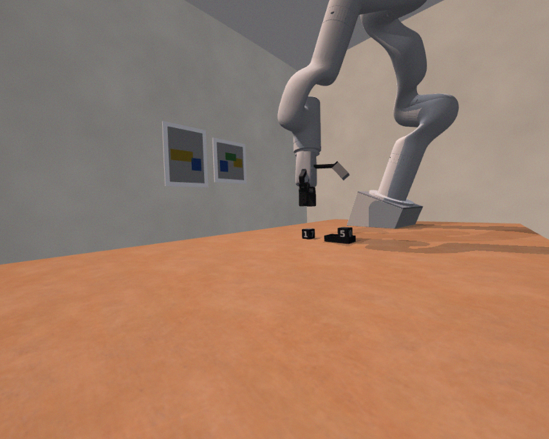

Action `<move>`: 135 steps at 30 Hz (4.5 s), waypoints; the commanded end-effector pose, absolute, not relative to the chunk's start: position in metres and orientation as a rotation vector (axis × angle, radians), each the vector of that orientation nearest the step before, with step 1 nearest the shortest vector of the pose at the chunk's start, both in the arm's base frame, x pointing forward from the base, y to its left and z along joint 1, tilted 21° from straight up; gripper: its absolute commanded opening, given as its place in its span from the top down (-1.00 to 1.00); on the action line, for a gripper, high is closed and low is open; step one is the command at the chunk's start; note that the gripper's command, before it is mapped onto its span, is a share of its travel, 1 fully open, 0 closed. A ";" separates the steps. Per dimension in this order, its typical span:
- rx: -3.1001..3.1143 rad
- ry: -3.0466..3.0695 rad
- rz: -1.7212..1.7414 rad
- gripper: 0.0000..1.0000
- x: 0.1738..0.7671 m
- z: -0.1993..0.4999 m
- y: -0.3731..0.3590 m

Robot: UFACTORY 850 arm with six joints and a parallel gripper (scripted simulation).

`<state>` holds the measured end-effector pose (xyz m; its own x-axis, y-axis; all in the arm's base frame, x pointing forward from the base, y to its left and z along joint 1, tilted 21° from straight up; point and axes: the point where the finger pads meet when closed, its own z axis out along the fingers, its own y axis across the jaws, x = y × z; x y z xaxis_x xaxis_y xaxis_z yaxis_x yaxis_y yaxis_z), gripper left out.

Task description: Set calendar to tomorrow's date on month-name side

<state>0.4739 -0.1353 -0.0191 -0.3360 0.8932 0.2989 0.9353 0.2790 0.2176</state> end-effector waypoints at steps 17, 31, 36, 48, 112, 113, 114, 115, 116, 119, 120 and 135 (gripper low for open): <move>-2.124 -1.977 -0.458 0.05 0.474 -0.022 -0.135; -2.124 -1.977 -0.458 0.05 0.474 -0.022 -0.135; -2.124 -1.977 -0.458 0.05 0.474 -0.022 -0.135; -2.124 -1.977 -0.458 0.05 0.474 -0.022 -0.135; -2.123 -1.976 -0.457 0.05 0.480 -0.069 -0.117; -2.123 -1.976 -0.457 0.05 0.480 -0.069 -0.117; -2.123 -1.976 -0.457 0.05 0.480 -0.069 -0.117; -2.123 -1.976 -0.457 0.05 0.480 -0.069 -0.117; -2.123 -1.976 -0.457 0.05 0.480 -0.069 -0.117; -2.123 -1.976 -0.457 0.05 0.480 -0.069 -0.117; -2.123 -1.976 -0.457 0.05 0.480 -0.069 -0.117; -2.123 -1.976 -0.457 0.05 0.480 -0.069 -0.117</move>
